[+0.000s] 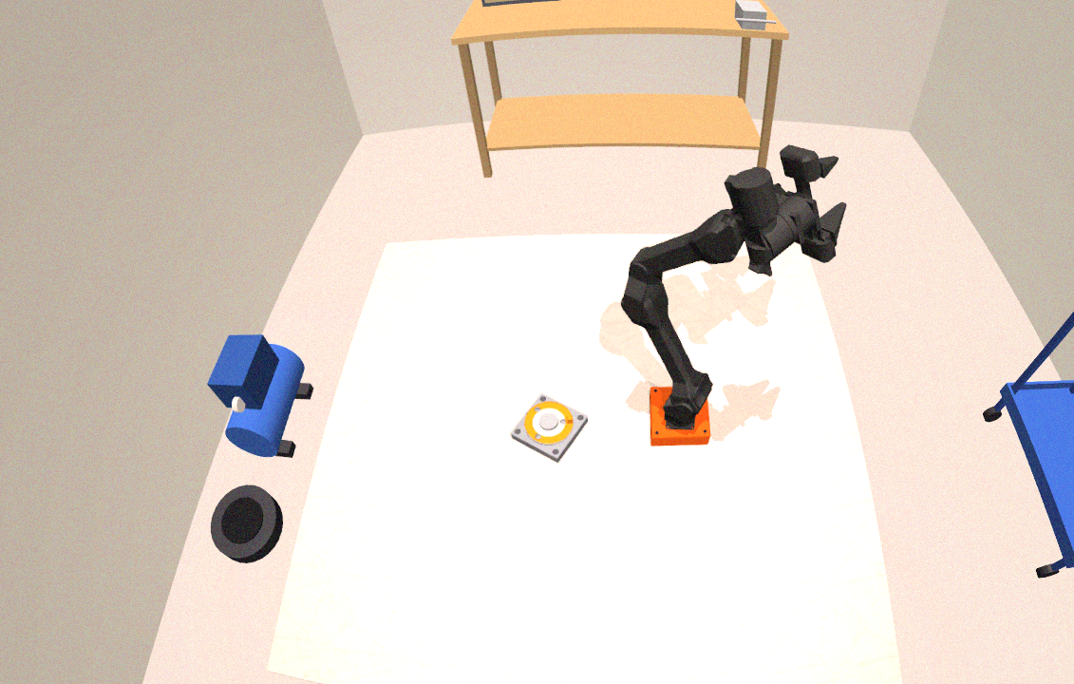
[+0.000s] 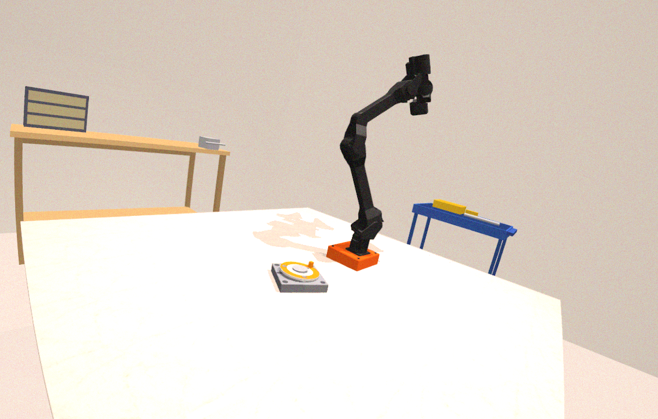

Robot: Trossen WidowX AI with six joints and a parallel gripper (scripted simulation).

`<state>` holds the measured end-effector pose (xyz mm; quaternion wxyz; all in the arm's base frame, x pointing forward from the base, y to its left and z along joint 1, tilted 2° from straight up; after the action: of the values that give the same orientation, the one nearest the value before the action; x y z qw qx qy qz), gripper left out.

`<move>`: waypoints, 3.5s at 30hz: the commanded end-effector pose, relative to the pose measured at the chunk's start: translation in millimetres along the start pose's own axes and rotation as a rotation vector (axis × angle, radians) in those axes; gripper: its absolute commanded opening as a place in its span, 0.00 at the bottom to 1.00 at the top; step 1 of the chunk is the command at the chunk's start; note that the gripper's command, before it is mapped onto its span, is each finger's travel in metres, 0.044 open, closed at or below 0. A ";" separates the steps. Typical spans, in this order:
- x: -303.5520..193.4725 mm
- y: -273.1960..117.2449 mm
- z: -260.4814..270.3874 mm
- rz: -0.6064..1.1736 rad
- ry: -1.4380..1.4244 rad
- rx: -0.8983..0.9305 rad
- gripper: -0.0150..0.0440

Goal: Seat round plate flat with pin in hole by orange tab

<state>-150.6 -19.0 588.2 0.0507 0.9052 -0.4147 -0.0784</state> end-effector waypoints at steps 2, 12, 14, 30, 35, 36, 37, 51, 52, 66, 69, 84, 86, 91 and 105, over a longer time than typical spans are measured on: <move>-7.3 -2.5 1.7 0.059 0.019 0.002 0.84; -108.0 -65.5 50.3 0.684 0.435 -0.015 0.40; -124.9 -90.7 61.6 0.832 0.526 -0.052 0.31; -147.3 -292.6 142.5 1.694 1.129 -0.599 0.25; -123.5 -343.4 164.3 1.885 1.247 -0.826 0.25; -113.4 -358.6 171.4 1.942 1.280 -0.908 0.25; -102.4 -372.9 178.4 1.996 1.312 -0.992 0.25; 45.3 -460.9 251.0 2.333 1.477 -2.047 0.25; 62.7 -463.5 258.7 2.340 1.476 -2.179 0.25; 218.4 -423.9 335.8 1.923 1.179 -3.630 0.25; 242.4 -403.2 351.4 1.681 1.041 -3.940 0.25; 252.4 -399.7 375.8 1.612 1.004 -4.013 0.25; 253.8 -401.0 385.7 1.612 1.004 -4.013 0.25; 255.0 -403.1 402.8 1.612 1.004 -4.013 0.25; 263.6 -392.5 404.3 1.614 1.004 -4.014 0.25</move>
<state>238.8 30.3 105.2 -0.7198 0.6879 -0.0539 0.0757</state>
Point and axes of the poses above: the point midway between the two fingers, 35 mm back from their tips, its own y axis out along the fingers, its own z axis across the jaws, x = y × z, the point moved 6 cm from there along -y, back along the fingers, and after that the axes turned 15 degrees about y, right-handed, at the moved point
